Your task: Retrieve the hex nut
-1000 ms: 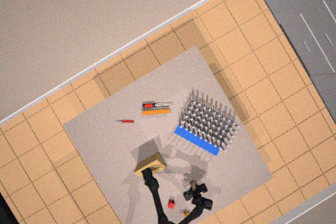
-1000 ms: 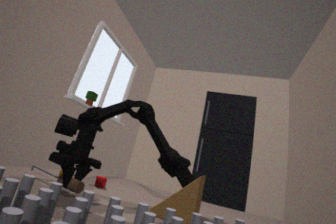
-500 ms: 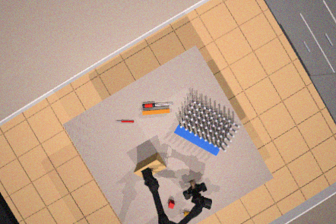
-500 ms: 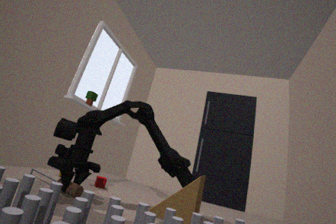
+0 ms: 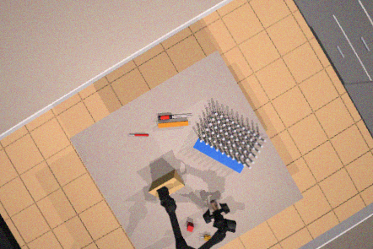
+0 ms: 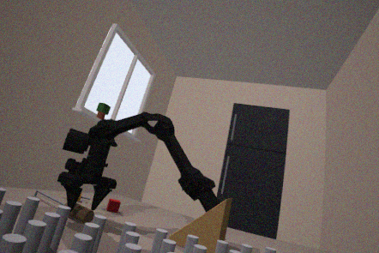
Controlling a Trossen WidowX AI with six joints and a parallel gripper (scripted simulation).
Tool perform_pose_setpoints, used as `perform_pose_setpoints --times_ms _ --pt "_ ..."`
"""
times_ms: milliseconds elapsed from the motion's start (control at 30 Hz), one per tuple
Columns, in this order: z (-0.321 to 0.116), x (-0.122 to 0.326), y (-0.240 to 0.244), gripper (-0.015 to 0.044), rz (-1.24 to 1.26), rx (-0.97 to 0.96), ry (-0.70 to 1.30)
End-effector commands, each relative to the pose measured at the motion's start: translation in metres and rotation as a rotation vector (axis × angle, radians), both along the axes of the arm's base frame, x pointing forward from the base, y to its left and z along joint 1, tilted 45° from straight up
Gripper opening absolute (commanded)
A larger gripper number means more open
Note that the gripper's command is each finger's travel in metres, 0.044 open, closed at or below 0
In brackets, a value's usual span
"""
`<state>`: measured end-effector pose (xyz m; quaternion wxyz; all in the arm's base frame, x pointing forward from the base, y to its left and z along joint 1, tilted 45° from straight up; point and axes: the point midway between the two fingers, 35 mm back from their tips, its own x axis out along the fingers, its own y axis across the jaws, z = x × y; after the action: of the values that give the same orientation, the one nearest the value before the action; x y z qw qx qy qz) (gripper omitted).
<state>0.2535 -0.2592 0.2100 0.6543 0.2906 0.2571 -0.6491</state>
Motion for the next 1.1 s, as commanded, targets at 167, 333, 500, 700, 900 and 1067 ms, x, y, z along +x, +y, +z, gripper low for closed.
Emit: perform_pose_setpoints --times_ms 167,333,500,700,900,1067 --pt "0.0384 -0.0005 0.0313 0.0440 0.011 -0.020 -0.031" --pt "0.0384 -0.0005 0.0313 0.0440 0.011 -0.020 -0.031" --pt "0.0384 -0.0005 0.0313 0.0440 0.011 -0.020 -0.031" --pt "0.0384 -0.0005 0.0313 0.0440 0.011 -0.020 -0.031" --pt "0.0376 0.0017 0.0299 0.0440 0.111 -0.055 0.065" --pt "0.0354 0.0079 0.0265 0.0440 0.421 -0.169 0.408"
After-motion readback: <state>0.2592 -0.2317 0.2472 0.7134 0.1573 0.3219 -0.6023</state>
